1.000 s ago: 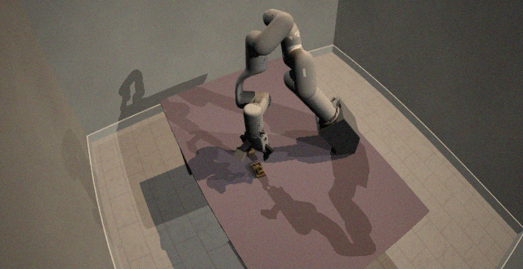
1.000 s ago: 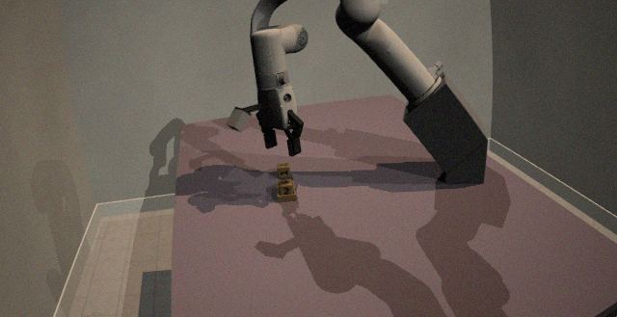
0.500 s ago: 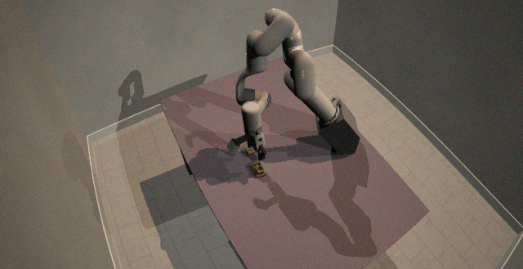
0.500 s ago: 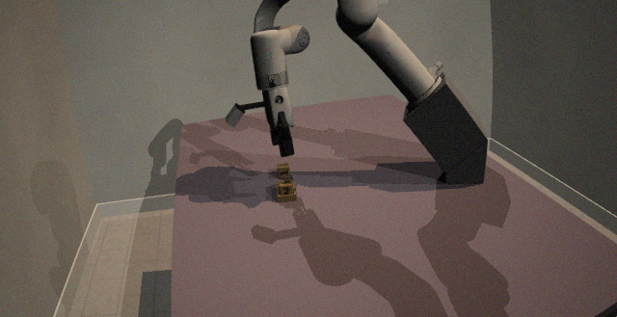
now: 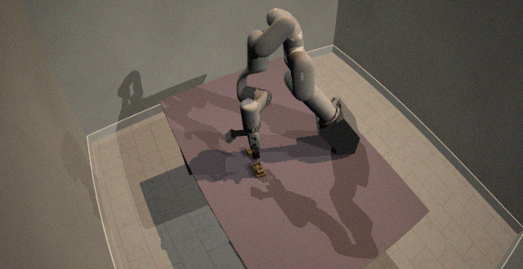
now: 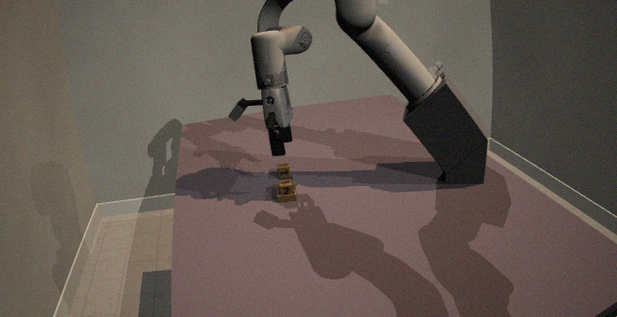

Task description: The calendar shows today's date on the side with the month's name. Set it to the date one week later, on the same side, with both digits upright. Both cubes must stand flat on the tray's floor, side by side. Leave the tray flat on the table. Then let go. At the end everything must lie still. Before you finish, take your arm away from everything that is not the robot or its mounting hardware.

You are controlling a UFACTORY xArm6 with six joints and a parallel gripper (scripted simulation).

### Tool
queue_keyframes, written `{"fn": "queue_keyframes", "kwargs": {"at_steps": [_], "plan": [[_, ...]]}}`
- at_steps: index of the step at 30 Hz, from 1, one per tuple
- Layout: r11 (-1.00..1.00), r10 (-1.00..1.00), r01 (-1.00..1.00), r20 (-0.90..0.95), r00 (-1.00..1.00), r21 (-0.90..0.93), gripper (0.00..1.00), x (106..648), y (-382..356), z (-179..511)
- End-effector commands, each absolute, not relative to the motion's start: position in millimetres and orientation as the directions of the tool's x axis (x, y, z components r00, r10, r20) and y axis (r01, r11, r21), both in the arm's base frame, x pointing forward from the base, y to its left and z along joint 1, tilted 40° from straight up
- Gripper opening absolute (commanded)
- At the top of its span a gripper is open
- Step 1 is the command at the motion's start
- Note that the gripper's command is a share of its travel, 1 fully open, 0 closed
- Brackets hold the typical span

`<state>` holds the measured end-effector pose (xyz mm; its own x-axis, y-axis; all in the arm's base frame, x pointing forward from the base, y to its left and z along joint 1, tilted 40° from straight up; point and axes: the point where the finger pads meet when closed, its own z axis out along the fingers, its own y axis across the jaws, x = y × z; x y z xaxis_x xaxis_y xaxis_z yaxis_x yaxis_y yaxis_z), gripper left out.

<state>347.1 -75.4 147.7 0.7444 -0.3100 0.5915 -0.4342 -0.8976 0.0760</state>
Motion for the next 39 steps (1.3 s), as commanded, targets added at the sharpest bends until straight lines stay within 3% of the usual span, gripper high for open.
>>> {"fn": "queue_keyframes", "kwargs": {"at_steps": [1,23,39], "plan": [[-0.829,-0.452,-0.559,0.614,0.647,-0.022,1.0,346.6,-82.0,149.4],[-0.415,-0.845,-0.825,0.498,0.194,-0.383,1.0,341.4,-108.1,154.6],[-0.061,-0.936,-0.829,0.321,-0.146,-0.556,1.0,337.1,-125.6,158.9]]}}
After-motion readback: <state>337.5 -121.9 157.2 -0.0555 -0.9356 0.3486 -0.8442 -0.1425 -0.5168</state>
